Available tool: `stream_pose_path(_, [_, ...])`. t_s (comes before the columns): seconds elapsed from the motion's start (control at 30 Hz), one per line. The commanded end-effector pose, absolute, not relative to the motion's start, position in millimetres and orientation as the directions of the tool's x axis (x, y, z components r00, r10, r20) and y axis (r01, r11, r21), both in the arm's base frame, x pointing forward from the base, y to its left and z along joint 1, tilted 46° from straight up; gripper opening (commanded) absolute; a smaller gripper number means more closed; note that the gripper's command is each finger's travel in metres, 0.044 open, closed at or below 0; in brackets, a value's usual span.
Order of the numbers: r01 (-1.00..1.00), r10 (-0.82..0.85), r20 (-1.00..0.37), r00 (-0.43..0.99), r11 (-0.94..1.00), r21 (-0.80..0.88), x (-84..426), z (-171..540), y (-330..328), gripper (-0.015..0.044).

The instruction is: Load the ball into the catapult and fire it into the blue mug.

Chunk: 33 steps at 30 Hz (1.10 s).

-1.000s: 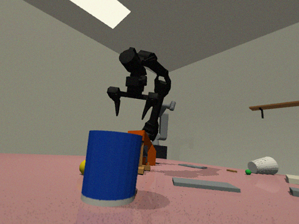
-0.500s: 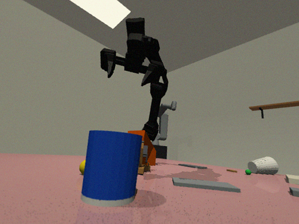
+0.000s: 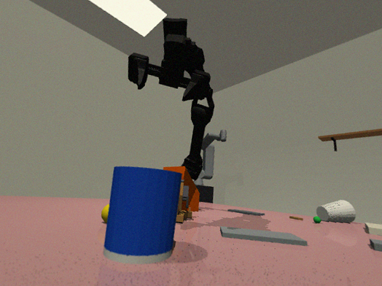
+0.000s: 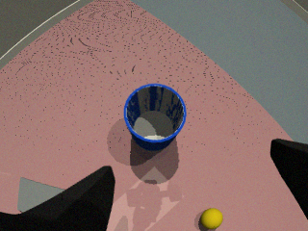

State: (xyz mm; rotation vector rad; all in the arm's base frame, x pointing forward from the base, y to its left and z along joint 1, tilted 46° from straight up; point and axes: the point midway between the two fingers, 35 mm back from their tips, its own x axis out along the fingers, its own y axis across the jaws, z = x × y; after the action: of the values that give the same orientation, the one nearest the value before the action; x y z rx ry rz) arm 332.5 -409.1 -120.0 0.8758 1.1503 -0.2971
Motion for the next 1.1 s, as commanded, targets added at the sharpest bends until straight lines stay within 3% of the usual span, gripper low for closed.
stream_pose_path(0.0, [0.617, 0.211, -0.882, 0.422, 0.646, 0.450, 335.0, -117.8, -411.4, 0.0440])
stream_pose_path(0.17, [0.617, 0.211, -0.882, 0.422, 0.646, 0.450, 335.0, -117.8, -411.4, 0.0440])
stream_pose_path(0.73, [0.617, 0.211, -0.882, 0.422, 0.646, 0.450, 335.0, -117.8, -411.4, 0.0000])
stream_pose_path(1.07, [0.617, 0.211, -0.882, 0.422, 0.646, 0.450, 335.0, -117.8, -411.4, 0.0000])
